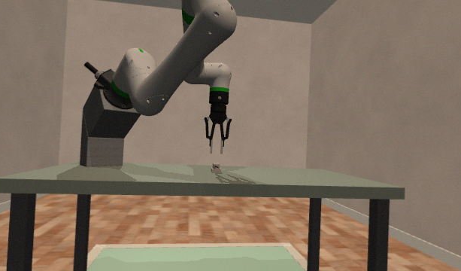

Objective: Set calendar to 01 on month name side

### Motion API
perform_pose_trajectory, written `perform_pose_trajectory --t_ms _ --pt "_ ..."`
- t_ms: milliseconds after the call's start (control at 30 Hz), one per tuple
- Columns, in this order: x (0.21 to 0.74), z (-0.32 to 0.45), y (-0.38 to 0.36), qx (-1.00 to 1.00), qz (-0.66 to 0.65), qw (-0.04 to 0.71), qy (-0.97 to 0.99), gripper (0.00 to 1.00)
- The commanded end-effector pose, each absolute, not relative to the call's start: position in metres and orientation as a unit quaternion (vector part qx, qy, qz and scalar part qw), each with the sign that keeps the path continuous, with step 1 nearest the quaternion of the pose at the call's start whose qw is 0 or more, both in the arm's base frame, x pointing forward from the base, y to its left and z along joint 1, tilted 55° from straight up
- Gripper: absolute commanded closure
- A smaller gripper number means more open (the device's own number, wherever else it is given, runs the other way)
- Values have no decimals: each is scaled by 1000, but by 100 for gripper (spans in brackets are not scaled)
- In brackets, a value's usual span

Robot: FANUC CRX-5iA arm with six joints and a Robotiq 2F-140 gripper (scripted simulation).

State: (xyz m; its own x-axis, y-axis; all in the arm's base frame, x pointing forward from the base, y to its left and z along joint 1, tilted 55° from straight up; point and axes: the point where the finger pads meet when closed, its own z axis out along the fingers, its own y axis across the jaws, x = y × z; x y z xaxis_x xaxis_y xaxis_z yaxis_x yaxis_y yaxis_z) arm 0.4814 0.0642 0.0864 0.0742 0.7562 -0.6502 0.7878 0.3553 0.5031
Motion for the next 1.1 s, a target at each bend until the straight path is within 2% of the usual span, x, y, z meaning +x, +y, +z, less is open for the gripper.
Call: perform_pose_trajectory --t_ms 0,1067 --pt "486 83 61 567 -17 464 680 72" --pt "503 67 45 567 -17 464 680 72"
